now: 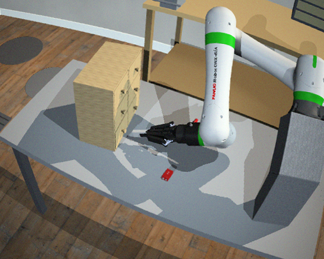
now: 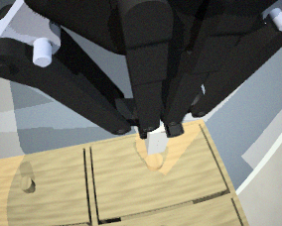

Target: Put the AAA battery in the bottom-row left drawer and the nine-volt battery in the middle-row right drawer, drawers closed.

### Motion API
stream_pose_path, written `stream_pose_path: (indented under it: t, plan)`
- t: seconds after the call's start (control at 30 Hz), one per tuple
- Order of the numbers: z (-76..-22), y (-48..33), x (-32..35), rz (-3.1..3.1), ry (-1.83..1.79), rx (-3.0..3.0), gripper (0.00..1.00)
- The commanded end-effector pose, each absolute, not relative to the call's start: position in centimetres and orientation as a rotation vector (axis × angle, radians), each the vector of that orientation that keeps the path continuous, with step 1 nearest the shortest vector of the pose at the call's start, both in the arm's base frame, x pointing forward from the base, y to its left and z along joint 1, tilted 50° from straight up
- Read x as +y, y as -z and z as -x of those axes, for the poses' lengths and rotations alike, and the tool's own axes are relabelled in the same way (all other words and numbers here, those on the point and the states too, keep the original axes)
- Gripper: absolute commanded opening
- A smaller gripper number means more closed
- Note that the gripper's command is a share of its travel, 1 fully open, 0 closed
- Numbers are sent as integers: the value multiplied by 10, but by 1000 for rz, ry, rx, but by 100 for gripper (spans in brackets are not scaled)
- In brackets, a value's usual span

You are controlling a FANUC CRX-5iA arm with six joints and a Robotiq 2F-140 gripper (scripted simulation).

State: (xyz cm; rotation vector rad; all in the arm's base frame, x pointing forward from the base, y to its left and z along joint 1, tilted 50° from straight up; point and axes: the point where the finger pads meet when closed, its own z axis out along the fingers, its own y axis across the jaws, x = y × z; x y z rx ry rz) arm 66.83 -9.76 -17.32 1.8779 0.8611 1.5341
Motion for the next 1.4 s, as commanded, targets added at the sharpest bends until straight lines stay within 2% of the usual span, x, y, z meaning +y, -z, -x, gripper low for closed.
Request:
stream_pose_path:
  t: [0.0,0.3,0.7,0.9,1.13,1.37]
  plan:
    - [-662,173,-99,-1877,-1535,861,0]
    - [-649,171,-99,-1877,-1535,861,0]
    - [-591,120,-50,-1877,-1535,861,0]
    - [-583,113,-43,-1878,-1535,861,0]
    - [-586,124,-33,-1936,-1543,868,0]
    - [-589,178,26,-2253,-1536,907,0]
